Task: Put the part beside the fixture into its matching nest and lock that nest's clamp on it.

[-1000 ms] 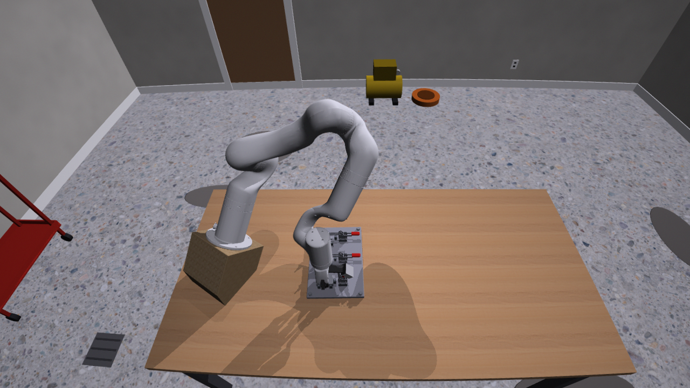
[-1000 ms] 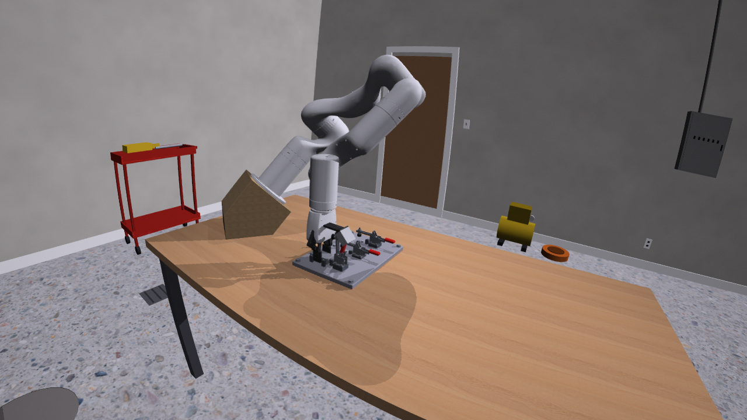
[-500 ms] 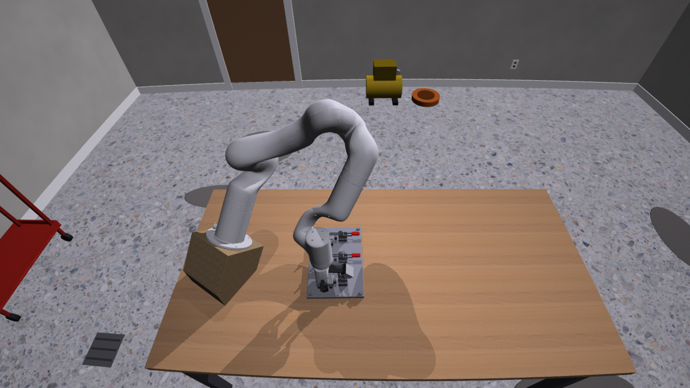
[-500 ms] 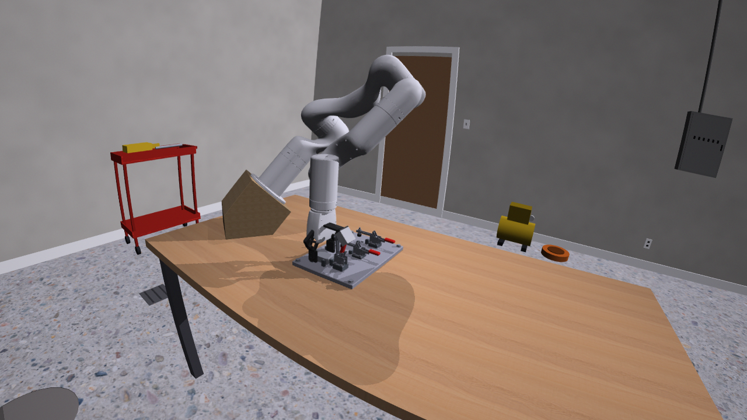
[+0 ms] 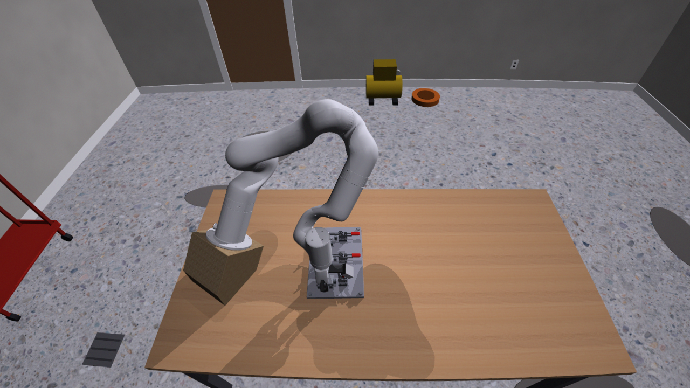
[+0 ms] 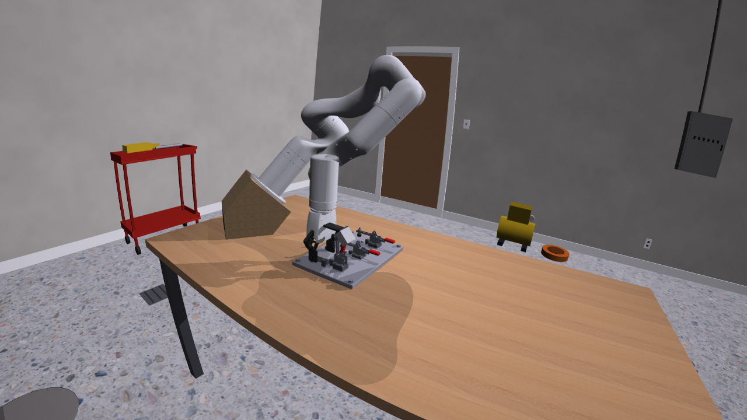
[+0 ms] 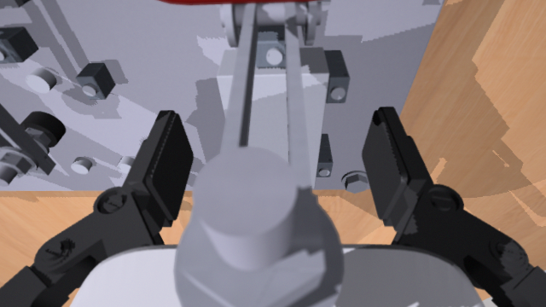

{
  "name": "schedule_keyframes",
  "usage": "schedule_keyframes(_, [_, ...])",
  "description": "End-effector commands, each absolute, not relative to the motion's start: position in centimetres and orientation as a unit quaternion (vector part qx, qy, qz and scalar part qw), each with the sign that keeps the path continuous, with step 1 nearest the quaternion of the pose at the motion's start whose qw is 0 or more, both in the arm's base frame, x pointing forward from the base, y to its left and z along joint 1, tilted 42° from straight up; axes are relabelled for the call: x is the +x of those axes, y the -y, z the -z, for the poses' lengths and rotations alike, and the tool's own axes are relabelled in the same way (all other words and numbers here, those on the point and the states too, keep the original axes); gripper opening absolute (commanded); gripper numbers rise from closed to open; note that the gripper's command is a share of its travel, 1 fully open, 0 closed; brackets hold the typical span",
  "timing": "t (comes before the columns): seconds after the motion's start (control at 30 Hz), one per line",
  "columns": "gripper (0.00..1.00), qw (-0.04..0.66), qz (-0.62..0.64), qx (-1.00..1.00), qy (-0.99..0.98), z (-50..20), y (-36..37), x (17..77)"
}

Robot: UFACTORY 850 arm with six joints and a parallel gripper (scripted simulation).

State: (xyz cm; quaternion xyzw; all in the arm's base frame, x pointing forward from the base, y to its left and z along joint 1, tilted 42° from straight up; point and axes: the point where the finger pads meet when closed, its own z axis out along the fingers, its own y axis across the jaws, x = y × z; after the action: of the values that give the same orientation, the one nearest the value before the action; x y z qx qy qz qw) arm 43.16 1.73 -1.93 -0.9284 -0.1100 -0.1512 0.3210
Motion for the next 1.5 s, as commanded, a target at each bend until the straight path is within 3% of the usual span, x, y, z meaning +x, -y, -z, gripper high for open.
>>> schedule_keyframes(0.0, [1.0, 0.321, 0.152, -0.928, 0.11, 1.9, -1.7, 43.2])
schedule_keyframes(1.47, [1.0, 0.321, 0.152, -0.928, 0.11, -2.6, 2.1, 41.9])
